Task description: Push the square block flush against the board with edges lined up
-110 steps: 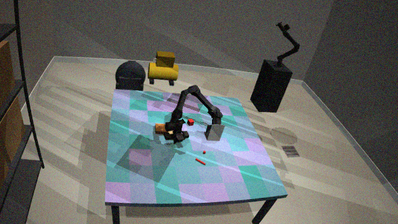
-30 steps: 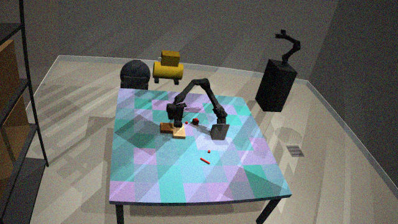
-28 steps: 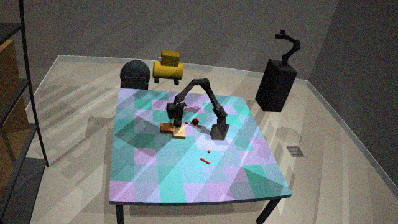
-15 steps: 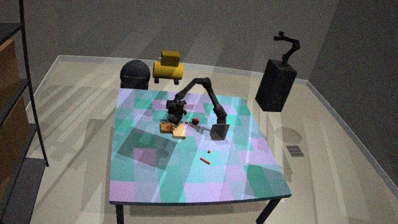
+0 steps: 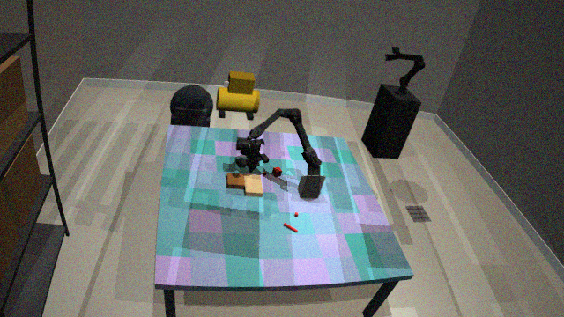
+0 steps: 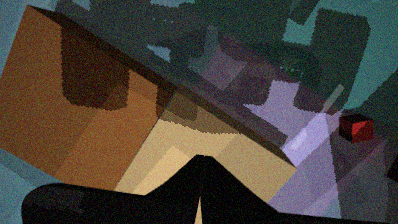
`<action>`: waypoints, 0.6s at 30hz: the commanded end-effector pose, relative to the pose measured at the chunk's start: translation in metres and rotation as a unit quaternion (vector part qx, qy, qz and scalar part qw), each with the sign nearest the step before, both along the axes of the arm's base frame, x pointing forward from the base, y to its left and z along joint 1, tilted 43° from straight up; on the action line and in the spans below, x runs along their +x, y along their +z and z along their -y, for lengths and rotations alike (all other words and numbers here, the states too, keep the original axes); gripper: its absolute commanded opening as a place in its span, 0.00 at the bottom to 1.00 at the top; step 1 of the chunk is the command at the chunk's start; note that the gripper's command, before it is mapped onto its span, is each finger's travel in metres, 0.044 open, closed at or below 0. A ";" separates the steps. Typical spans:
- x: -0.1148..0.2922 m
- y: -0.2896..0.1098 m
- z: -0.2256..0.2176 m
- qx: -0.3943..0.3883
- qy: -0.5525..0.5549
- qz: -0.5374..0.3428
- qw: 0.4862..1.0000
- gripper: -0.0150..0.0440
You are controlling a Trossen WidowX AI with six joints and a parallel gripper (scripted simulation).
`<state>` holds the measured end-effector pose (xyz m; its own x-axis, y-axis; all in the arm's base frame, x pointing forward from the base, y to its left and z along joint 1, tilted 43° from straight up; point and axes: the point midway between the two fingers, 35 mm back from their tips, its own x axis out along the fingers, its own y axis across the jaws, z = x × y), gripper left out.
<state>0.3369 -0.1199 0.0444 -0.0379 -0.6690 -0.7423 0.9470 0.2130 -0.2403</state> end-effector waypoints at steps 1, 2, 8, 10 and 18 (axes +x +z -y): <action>-0.003 0.010 0.008 -0.007 -0.059 0.058 0.997 0.25; -0.004 0.012 0.010 -0.008 -0.072 0.070 0.995 0.25; -0.010 0.021 0.020 -0.014 -0.148 0.139 0.979 0.25; -0.012 0.024 0.023 -0.016 -0.173 0.162 0.971 0.25; -0.016 0.031 0.031 -0.022 -0.228 0.212 0.950 0.25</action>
